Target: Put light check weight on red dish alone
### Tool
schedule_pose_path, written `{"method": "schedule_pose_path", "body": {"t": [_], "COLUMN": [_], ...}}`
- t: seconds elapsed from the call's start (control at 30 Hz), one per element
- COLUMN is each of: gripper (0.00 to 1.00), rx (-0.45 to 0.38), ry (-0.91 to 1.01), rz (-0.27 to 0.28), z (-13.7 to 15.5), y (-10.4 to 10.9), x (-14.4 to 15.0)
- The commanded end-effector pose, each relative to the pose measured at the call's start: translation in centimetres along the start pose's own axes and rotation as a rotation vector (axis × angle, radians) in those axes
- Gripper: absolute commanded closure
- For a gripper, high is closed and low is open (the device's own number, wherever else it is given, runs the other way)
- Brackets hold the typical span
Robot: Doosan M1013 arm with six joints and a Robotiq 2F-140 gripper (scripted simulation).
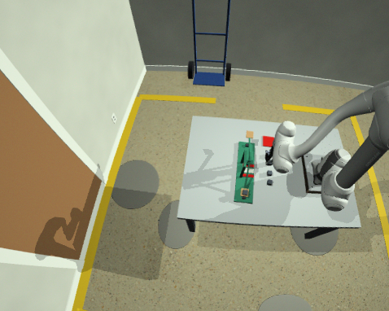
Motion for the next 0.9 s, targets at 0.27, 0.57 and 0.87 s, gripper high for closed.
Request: {"method": "schedule_pose_path", "body": {"t": [0.27,0.57,0.87], "gripper": [0.76,0.76,0.76], "rx": [0.000,0.000,0.000], "ry": [0.000,0.000,0.000], "rz": [0.000,0.000,0.000], "z": [0.01,0.01,0.01], "y": [0.00,0.00,0.41], "x": [0.01,0.01,0.01]}}
Point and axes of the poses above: the point where the finger pads meet when closed, its own y axis back along the fingers, its own x axis across the jaws, z = x × y, the point moved 2 cm from there along y, back along the fingers, and after that the axes turned 7 degrees about -y, right-handed, at the moved point
